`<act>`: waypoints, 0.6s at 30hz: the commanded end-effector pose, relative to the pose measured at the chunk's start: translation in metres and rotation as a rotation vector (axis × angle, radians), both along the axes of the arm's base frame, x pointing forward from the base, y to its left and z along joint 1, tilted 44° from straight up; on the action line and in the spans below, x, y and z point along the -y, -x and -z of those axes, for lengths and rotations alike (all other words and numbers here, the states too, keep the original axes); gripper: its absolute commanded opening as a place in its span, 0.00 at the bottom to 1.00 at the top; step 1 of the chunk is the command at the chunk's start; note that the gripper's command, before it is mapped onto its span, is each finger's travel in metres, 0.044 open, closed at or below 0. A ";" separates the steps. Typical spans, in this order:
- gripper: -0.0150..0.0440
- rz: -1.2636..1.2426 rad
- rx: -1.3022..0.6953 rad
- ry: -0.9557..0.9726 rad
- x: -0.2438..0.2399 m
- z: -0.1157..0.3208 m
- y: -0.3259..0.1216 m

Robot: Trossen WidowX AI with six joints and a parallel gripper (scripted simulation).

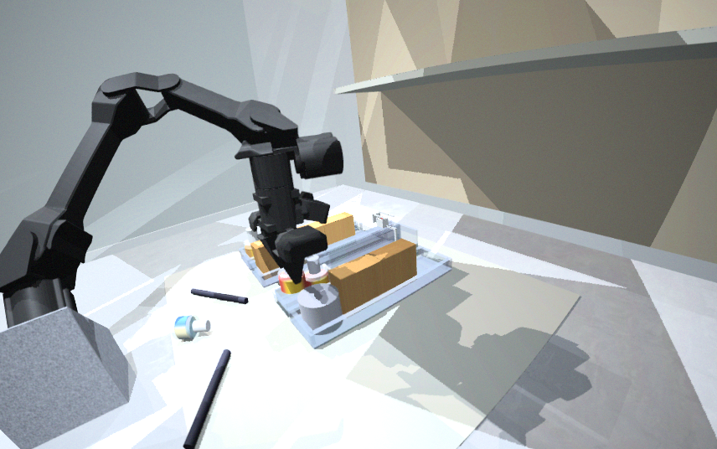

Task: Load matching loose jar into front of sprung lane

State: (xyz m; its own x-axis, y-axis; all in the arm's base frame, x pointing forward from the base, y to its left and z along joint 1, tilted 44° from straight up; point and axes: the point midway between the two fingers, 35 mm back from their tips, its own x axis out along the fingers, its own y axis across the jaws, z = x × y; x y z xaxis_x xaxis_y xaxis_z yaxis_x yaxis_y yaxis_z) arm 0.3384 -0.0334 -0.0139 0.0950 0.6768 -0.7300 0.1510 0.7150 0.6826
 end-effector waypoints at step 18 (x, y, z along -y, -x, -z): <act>0.25 0.005 0.023 -0.003 -0.004 0.004 -0.006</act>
